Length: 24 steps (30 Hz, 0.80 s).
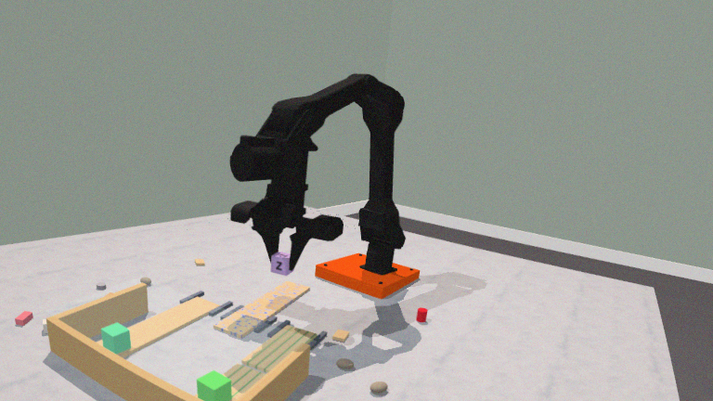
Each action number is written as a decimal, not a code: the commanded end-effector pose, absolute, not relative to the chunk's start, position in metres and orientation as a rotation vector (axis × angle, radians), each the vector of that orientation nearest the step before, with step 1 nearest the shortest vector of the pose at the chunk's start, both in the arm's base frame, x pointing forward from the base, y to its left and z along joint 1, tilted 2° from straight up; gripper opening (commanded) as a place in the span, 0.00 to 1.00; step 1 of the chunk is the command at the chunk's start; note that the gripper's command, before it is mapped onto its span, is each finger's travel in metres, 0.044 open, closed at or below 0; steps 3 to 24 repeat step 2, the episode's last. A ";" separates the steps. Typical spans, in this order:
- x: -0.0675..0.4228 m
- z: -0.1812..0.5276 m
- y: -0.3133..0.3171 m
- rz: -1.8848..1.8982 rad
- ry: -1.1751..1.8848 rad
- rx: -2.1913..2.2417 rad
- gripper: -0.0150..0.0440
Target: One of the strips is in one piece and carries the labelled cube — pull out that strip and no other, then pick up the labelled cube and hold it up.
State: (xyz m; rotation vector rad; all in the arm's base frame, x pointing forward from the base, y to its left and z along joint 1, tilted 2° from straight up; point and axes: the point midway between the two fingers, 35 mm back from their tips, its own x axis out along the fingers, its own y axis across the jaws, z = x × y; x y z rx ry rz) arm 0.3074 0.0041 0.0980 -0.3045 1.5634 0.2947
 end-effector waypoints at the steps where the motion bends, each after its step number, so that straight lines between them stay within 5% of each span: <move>1: 0.307 0.100 0.005 0.293 1.559 -0.297 0.25; 24: 0.307 0.100 0.005 0.293 1.559 -0.297 0.25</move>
